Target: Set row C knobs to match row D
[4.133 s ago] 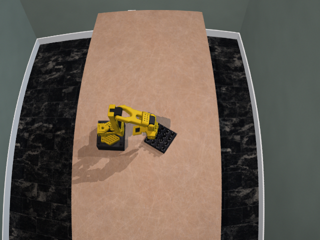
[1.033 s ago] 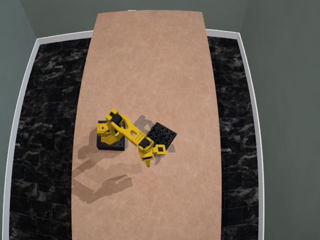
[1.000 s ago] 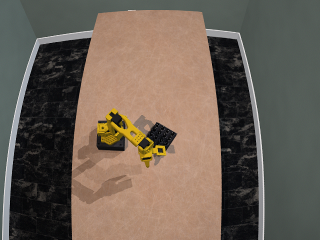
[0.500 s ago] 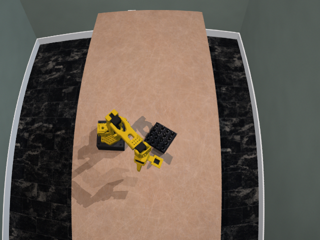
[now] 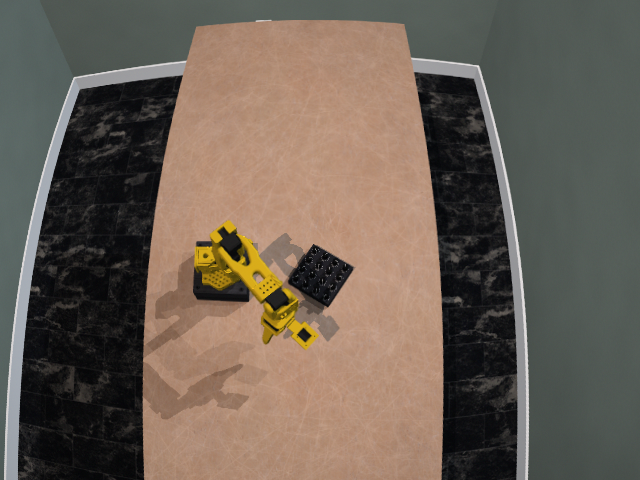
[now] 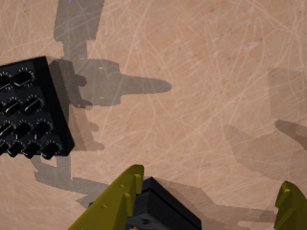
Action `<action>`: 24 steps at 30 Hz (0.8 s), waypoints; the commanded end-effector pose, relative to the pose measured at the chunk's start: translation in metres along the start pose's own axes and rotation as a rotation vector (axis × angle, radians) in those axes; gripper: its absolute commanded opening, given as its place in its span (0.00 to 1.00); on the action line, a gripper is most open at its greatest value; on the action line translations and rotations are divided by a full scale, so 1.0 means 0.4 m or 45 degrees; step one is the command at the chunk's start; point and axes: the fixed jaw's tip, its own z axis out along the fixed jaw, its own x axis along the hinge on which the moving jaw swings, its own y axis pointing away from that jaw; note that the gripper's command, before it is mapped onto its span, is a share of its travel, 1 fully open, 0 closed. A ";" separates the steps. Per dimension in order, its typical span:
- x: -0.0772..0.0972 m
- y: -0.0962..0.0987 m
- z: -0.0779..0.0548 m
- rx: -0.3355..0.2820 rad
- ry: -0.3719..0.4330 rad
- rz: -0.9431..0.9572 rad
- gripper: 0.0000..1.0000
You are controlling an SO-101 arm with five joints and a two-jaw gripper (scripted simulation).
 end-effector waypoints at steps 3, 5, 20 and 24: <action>-0.005 -0.011 -0.004 -0.001 0.002 0.116 0.39; -0.005 -0.013 -0.004 -0.001 0.002 0.141 0.40; -0.005 -0.018 -0.005 -0.001 0.002 0.198 0.40; -0.005 -0.018 -0.005 -0.001 0.002 0.198 0.40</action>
